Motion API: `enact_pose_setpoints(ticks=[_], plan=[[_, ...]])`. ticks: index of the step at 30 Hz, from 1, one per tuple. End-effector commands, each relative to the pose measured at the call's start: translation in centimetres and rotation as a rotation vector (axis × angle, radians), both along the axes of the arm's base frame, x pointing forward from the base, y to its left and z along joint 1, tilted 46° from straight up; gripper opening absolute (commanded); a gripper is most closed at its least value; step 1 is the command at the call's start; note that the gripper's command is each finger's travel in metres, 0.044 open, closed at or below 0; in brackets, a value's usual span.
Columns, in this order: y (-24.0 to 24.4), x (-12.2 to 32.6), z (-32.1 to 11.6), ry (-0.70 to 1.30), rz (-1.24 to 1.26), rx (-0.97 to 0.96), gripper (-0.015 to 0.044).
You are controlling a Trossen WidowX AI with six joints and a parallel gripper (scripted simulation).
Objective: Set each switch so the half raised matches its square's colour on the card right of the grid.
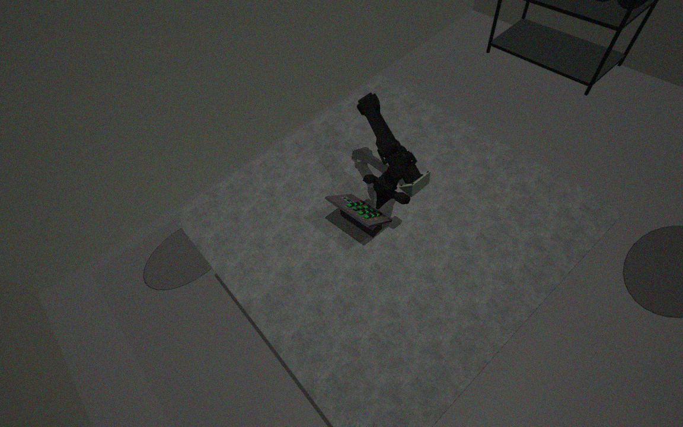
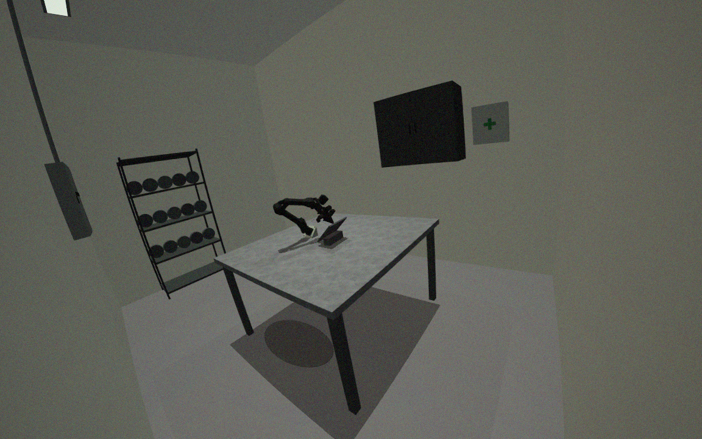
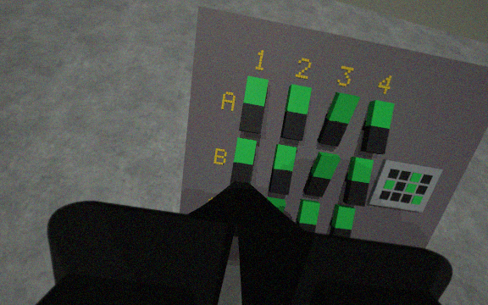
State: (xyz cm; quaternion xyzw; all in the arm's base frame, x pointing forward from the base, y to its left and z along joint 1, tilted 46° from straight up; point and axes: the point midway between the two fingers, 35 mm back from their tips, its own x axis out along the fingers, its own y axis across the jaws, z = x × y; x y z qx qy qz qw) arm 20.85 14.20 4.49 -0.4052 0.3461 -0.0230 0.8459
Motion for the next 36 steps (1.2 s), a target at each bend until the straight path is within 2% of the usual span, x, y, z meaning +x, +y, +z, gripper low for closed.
enact_pose_setpoints(ticks=[1, 36], plan=[[-0.4, 0.3, -0.4, 0.0, 0.002, -0.011, 0.0], [-0.9, 1.4, -1.2, 0.0, 0.002, -0.011, 0.0]])
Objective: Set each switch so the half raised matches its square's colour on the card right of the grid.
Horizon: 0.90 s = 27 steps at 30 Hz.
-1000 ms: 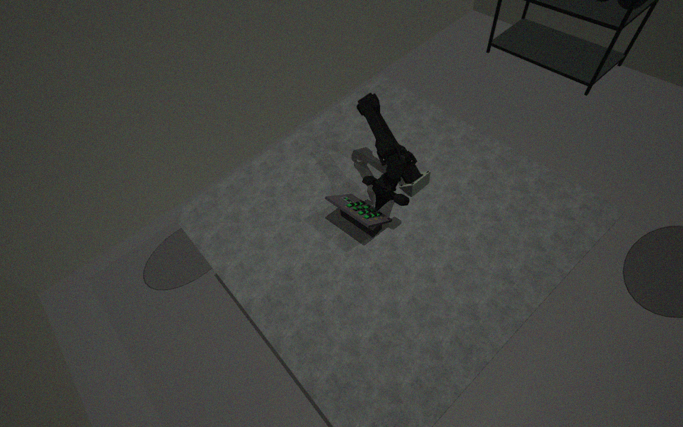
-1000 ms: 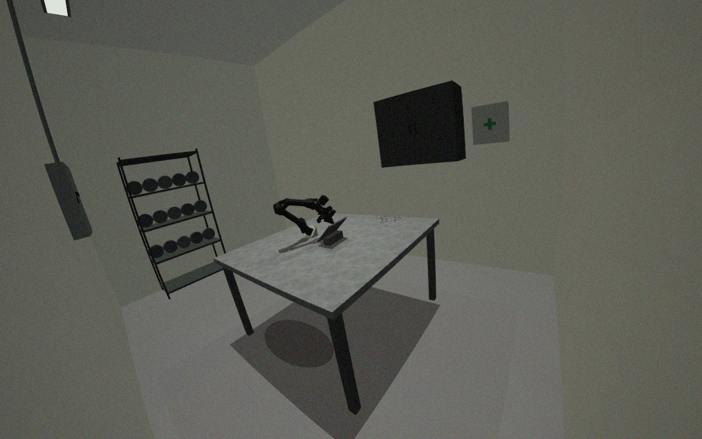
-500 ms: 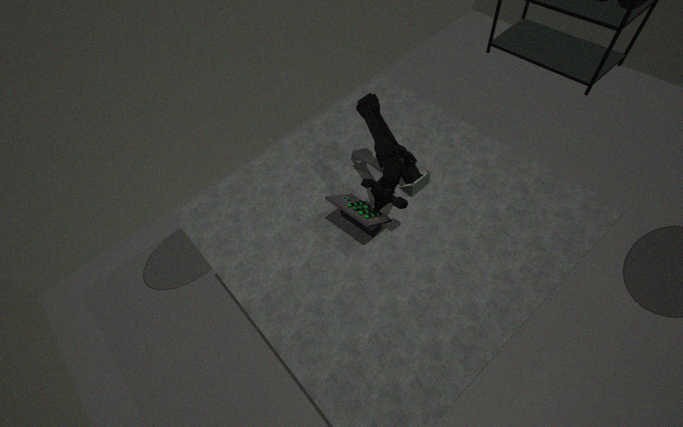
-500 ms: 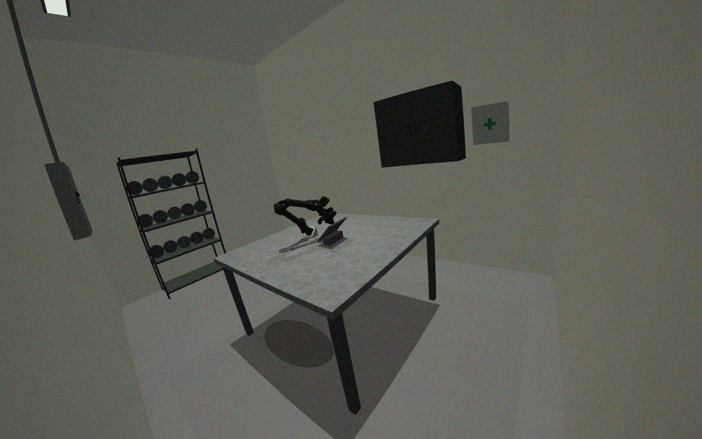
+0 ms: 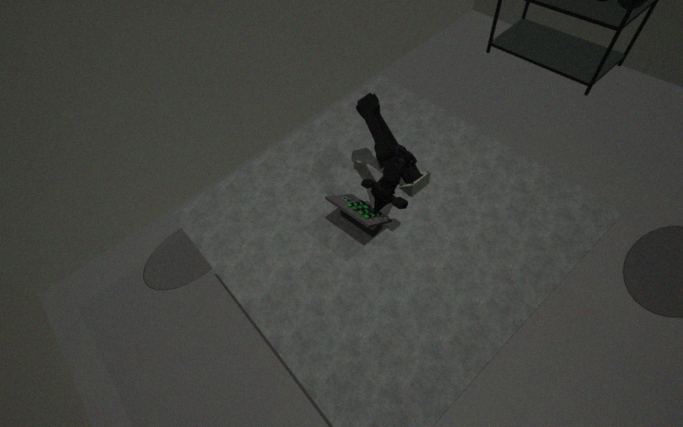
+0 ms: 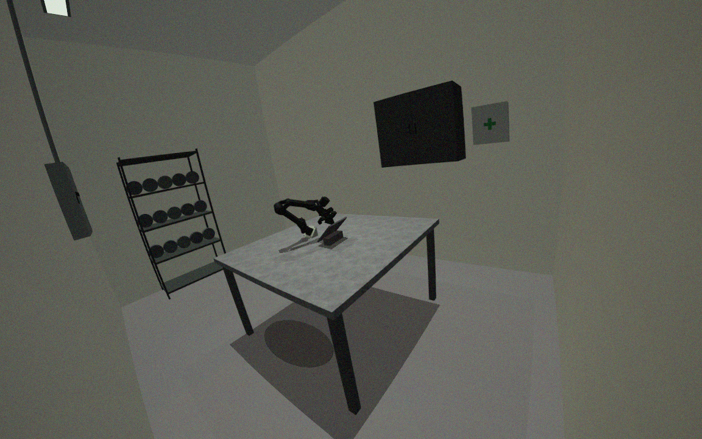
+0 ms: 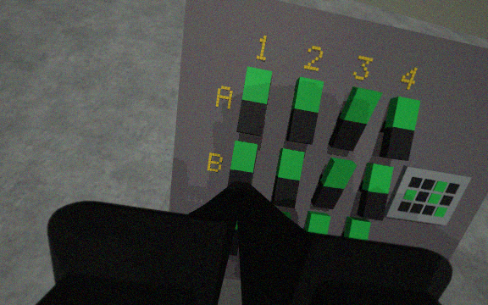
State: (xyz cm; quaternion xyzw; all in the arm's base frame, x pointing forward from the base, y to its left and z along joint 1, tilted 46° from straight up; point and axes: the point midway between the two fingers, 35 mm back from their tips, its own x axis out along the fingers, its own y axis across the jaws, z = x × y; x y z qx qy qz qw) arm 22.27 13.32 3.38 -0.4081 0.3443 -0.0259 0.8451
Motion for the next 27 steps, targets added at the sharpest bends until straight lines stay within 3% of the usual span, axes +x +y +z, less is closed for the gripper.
enact_pose_setpoints(ticks=[1, 27], plan=[[0.01, -0.03, -0.1, 0.005, 0.003, -0.003, 0.0], [-0.1, 0.2, -0.27, 0.005, 0.003, -0.003, 0.0]])
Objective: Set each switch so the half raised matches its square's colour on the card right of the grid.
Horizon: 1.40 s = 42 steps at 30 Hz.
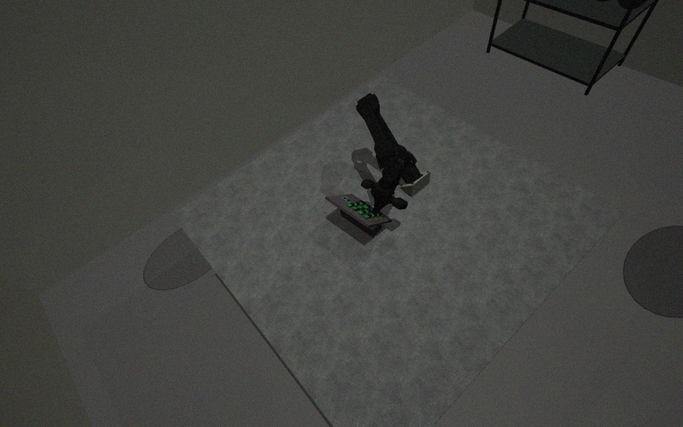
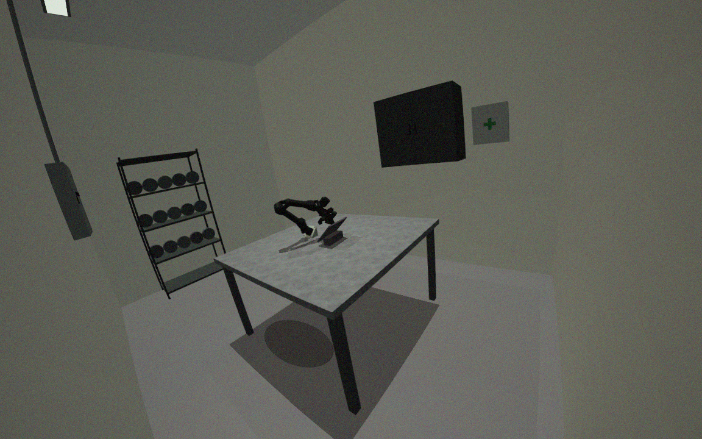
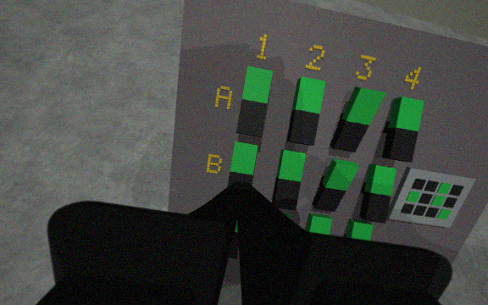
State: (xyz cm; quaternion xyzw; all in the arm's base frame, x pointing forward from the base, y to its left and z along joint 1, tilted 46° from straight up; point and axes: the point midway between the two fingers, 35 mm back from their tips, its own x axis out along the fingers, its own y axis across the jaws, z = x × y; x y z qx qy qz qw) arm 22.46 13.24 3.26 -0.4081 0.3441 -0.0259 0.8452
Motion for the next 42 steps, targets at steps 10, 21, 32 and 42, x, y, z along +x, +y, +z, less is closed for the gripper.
enact_pose_setpoints(ticks=[10, 21, 32, 42], plan=[[-0.1, 0.1, -0.2, 0.005, 0.003, -0.003, 0.0], [-0.1, 0.2, -0.3, 0.005, 0.003, -0.003, 0.0], [2.2, -4.6, 3.4, 0.026, -0.015, -0.01, 0.0], [-0.6, -5.1, 4.4, 0.026, -0.015, -0.012, 0.0]])
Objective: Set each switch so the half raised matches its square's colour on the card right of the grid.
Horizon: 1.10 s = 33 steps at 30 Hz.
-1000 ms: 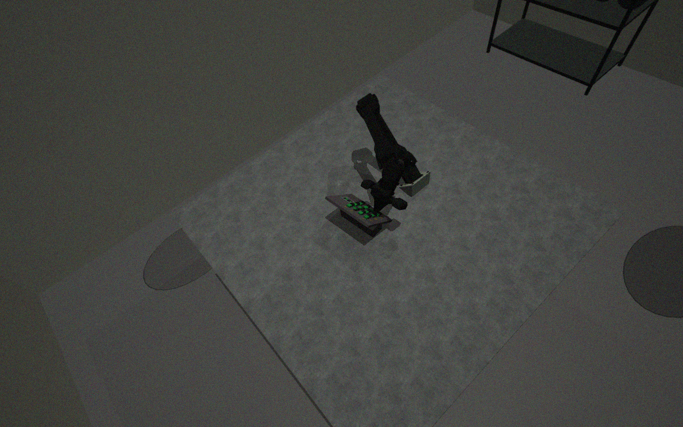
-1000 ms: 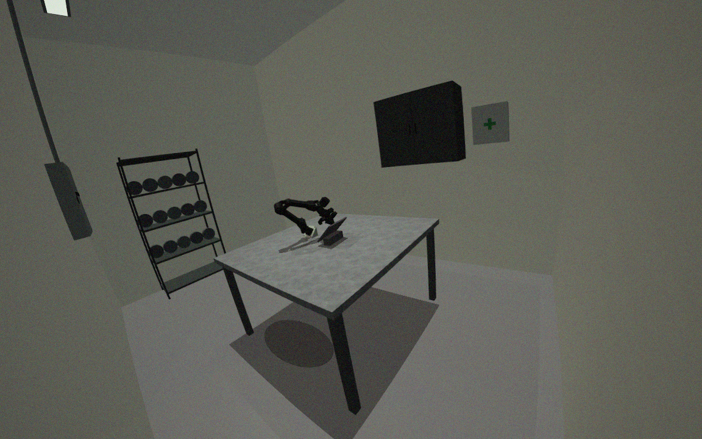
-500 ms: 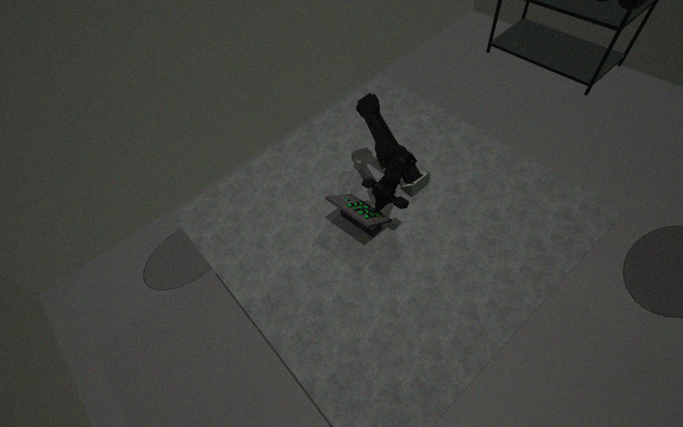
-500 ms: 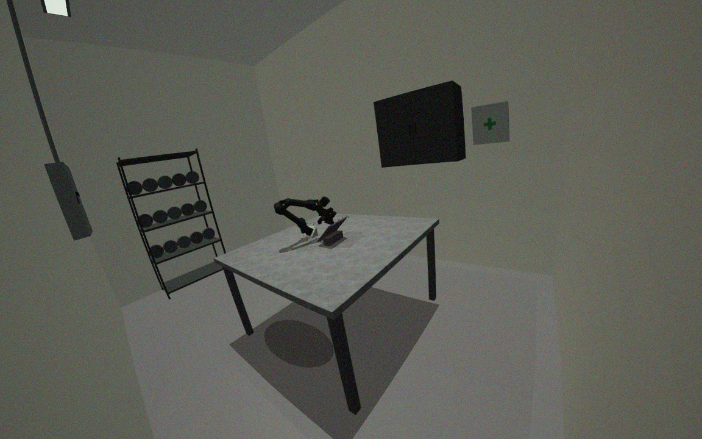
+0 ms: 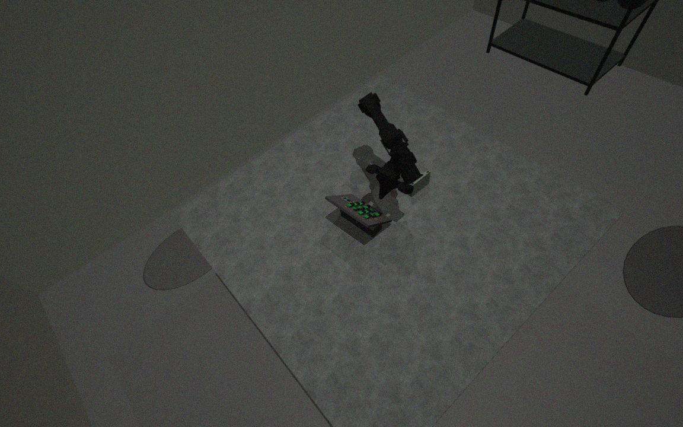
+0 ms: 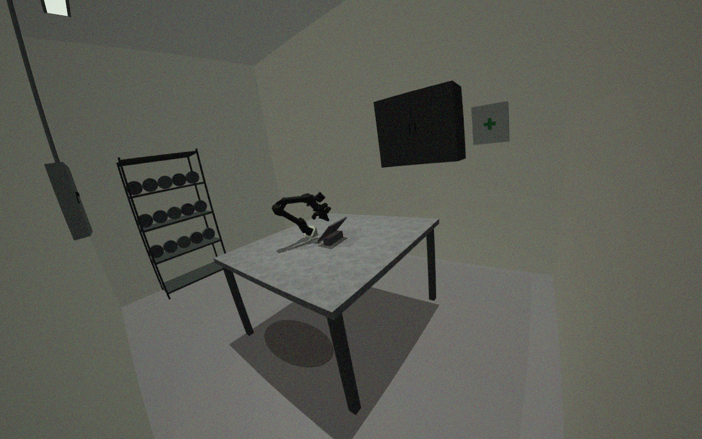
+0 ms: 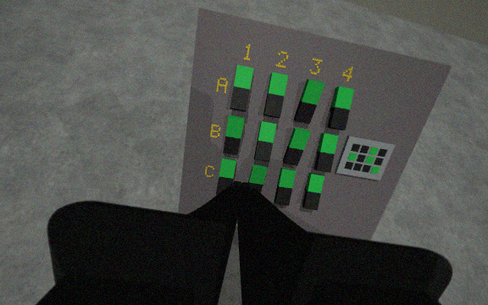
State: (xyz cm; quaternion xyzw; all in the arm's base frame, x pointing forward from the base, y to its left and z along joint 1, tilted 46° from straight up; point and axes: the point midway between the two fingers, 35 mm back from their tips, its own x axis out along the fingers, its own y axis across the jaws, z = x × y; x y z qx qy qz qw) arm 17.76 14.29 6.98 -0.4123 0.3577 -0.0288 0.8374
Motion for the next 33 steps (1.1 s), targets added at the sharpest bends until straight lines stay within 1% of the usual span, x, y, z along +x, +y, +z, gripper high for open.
enact_pose_setpoints(ticks=[1, 5, 10, 33], plan=[[-2.1, -0.5, 0.8, 0.0, -0.002, 0.003, 0.0], [-2.2, -0.4, 0.8, 0.001, -0.003, 0.003, 0.0], [-3.3, 2.1, -1.0, 0.015, -0.02, -0.003, 0.0], [-4.2, 4.0, -2.5, 0.014, -0.021, -0.003, 0.0]])
